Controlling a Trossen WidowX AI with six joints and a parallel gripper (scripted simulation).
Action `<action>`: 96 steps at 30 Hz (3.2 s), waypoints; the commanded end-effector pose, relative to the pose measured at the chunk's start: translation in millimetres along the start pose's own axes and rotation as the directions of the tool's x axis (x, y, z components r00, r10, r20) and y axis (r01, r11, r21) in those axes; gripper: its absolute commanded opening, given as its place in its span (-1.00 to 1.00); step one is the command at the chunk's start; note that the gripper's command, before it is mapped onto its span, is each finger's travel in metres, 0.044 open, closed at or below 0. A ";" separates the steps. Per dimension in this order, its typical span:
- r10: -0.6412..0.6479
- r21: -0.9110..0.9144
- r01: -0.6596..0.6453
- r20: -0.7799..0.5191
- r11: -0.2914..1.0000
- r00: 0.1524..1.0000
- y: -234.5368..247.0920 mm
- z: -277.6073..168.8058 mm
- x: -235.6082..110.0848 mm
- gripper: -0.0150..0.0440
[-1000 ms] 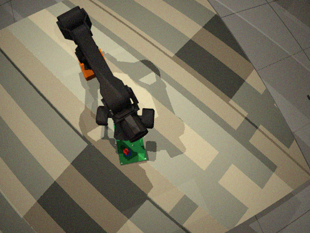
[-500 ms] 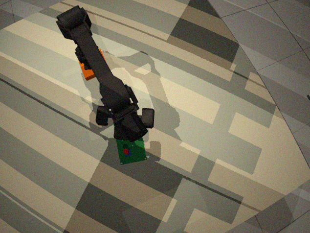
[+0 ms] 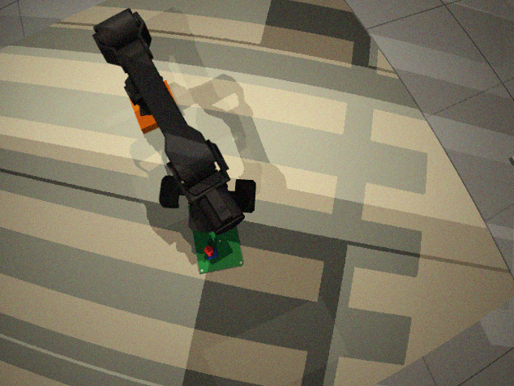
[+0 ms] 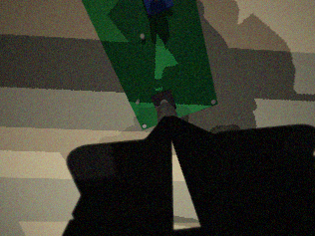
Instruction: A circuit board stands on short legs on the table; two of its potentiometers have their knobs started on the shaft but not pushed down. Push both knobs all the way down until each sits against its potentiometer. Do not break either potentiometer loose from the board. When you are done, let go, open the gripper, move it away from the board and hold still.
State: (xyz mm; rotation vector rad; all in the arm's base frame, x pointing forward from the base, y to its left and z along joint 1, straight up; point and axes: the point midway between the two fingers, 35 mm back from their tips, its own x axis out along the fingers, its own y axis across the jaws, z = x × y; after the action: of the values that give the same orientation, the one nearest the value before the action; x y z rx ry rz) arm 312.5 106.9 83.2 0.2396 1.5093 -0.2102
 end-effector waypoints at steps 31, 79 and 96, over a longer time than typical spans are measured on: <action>-0.012 -0.003 0.012 -0.023 1.000 1.000 1.2 0.6 30.7 -0.49; -0.012 -0.003 0.012 -0.023 1.000 1.000 1.1 0.6 33.0 -0.49; -0.012 -0.003 0.012 -0.023 1.000 1.000 1.1 0.6 33.7 -0.49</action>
State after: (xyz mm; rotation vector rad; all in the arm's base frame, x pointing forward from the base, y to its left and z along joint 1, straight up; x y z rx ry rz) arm 312.9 107.0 66.5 0.2385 1.5126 -0.2116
